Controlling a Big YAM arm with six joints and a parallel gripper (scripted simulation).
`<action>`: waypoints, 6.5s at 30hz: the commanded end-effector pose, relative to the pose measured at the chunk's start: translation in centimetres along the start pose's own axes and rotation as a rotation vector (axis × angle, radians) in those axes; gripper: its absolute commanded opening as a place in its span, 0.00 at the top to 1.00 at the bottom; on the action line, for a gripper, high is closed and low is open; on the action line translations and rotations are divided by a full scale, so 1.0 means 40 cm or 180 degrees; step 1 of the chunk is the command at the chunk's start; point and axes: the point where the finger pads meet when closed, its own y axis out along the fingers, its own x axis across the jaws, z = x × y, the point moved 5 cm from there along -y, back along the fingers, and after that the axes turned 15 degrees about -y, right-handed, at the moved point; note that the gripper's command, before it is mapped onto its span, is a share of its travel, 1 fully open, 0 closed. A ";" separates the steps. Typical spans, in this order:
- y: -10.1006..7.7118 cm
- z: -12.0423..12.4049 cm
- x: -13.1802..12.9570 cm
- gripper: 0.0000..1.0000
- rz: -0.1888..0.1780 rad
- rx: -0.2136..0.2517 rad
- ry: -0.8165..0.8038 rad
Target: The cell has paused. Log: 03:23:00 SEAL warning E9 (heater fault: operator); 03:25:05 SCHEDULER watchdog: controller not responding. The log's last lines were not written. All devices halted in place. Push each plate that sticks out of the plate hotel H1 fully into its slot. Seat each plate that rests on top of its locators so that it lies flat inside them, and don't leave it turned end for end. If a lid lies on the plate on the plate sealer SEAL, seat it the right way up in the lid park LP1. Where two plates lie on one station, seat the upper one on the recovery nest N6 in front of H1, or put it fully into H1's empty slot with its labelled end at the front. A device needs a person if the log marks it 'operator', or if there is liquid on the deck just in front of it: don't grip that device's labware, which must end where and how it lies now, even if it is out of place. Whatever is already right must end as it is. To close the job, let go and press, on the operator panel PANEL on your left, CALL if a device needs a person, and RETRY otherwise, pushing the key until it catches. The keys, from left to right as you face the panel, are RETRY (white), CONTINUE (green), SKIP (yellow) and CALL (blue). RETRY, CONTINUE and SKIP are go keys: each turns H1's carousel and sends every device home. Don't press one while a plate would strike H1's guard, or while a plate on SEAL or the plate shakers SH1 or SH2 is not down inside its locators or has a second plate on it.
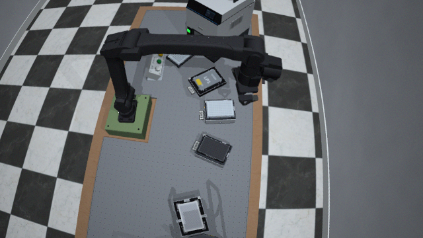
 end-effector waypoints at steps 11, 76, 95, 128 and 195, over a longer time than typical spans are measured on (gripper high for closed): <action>-0.031 -0.035 0.108 0.00 0.0058 -0.0134 0.0020; -0.027 -0.080 0.570 0.00 0.0040 -0.0136 -0.1173; -0.026 -0.071 0.711 0.00 0.0024 -0.0138 -0.1174; -0.023 0.015 0.927 0.00 0.0026 -0.0135 -0.2365; -0.017 0.306 1.311 0.00 0.0002 -0.0131 -0.3557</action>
